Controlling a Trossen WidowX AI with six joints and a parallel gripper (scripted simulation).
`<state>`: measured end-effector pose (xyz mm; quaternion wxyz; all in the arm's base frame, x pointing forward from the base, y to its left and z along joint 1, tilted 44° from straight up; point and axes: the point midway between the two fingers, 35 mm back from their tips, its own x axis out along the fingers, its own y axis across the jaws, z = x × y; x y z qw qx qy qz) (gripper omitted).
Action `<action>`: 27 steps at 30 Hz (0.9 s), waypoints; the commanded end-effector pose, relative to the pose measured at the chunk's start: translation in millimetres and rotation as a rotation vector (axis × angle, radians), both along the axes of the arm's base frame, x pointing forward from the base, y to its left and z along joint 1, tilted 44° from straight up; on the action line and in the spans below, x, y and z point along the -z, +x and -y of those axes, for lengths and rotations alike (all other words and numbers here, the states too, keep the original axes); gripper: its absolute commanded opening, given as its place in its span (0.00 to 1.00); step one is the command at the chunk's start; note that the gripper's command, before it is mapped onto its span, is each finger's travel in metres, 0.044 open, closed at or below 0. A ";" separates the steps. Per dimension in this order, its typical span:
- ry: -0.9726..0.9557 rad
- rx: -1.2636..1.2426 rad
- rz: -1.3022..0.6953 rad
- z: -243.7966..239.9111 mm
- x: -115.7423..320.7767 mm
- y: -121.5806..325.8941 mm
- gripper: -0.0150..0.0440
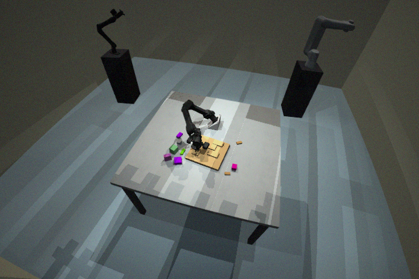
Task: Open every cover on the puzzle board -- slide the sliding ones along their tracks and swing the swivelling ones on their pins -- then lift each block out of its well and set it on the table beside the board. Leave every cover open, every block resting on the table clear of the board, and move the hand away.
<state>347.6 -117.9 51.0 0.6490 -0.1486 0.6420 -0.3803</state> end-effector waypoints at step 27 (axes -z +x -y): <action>-0.004 -0.004 -0.002 9.8 -3.6 29.7 0.25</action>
